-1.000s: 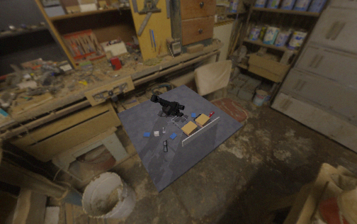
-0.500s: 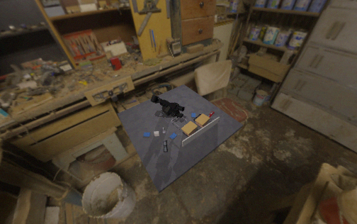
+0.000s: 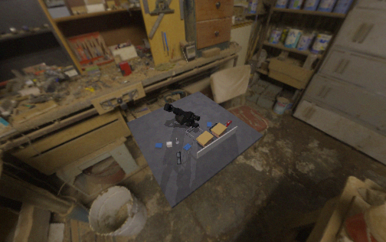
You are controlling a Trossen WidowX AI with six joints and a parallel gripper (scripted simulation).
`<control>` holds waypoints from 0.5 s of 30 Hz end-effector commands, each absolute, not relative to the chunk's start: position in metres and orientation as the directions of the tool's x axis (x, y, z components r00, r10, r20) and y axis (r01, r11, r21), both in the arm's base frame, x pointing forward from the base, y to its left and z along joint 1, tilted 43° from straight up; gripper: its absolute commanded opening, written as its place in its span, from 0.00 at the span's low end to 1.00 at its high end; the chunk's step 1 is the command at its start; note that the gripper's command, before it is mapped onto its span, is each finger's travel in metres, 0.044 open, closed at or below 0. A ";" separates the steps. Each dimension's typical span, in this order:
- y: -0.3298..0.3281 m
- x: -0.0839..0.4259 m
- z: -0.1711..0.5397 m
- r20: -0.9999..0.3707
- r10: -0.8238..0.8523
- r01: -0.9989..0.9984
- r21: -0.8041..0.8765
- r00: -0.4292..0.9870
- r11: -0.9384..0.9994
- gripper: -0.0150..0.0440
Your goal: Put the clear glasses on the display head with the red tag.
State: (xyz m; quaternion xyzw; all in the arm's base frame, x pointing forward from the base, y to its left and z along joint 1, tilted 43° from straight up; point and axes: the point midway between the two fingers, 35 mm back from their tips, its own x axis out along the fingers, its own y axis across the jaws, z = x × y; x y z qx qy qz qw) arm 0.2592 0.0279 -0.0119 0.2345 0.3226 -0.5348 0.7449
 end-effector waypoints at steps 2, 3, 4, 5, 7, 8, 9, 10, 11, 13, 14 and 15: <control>0.031 0.268 -0.012 -0.729 -0.645 0.946 0.009 0.227 0.323 0.25; 0.031 0.269 -0.012 -0.729 -0.645 0.946 0.009 0.228 0.323 0.25; 0.031 0.271 -0.012 -0.729 -0.645 0.946 0.009 0.228 0.323 0.25; 0.032 0.272 -0.012 -0.729 -0.645 0.946 0.010 0.228 0.323 0.25; 0.033 0.274 -0.012 -0.729 -0.645 0.946 0.010 0.228 0.323 0.25; 0.033 0.276 -0.012 -0.729 -0.645 0.946 0.010 0.228 0.323 0.25; 0.033 0.277 -0.012 -0.729 -0.645 0.946 0.010 0.228 0.323 0.25; 0.034 0.278 -0.012 -0.729 -0.645 0.946 0.010 0.228 0.323 0.25; 0.034 0.280 -0.012 -0.729 -0.645 0.946 0.010 0.228 0.323 0.25; 0.035 0.283 -0.012 -0.729 -0.645 0.946 0.010 0.228 0.323 0.25; 0.035 0.284 -0.012 -0.729 -0.645 0.946 0.010 0.228 0.323 0.25; 0.036 0.285 -0.012 -0.729 -0.645 0.946 0.011 0.228 0.323 0.25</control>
